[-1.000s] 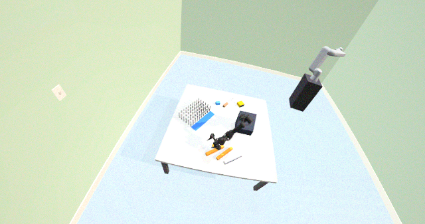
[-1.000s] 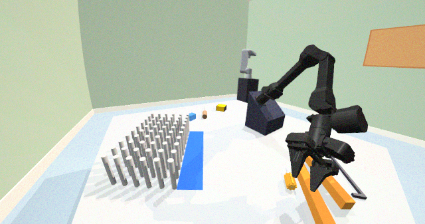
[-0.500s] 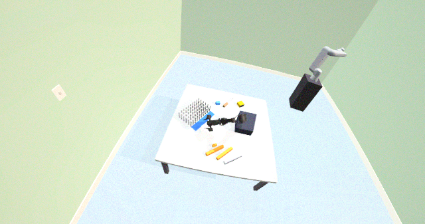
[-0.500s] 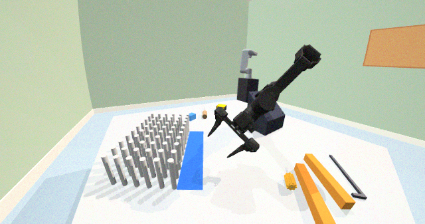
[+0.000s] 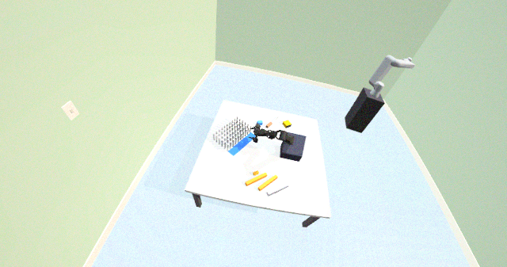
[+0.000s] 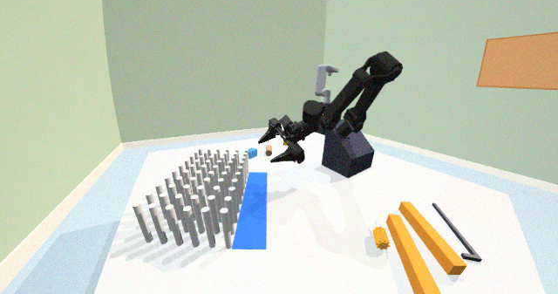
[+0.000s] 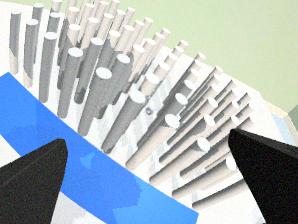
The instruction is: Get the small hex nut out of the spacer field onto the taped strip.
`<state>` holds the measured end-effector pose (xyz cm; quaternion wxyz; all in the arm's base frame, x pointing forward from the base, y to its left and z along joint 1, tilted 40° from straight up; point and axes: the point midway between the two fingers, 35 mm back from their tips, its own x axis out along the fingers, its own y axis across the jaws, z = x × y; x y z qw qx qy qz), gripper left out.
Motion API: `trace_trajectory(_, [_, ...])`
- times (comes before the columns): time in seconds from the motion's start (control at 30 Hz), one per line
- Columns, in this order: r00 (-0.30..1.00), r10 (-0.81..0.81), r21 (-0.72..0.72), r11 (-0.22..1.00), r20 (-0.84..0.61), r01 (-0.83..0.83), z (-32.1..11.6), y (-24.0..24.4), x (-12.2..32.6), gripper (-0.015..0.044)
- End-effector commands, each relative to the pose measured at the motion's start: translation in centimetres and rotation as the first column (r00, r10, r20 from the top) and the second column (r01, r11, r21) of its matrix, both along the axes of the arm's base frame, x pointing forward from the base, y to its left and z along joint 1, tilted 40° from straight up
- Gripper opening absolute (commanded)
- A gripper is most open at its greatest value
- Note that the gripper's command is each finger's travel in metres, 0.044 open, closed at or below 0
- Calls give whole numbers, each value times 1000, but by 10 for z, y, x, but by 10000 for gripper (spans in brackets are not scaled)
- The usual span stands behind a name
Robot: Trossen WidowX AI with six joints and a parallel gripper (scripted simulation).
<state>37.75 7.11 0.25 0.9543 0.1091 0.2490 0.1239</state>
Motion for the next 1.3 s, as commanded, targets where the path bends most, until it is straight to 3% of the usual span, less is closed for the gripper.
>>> trace_trajectory(0.0, [1000,-10,15,1000,0,10,-1,-5,-2,440])
trace_trajectory(0.97, [1000,-10,2,1000,-4,10,-3,-7,-1,440])
trace_trajectory(1.1, [995,-1,-239,971,-103,-23,-40,-52,10,440])
trace_trajectory(1.27, [952,40,-486,853,-302,-189,-91,-118,7,440])
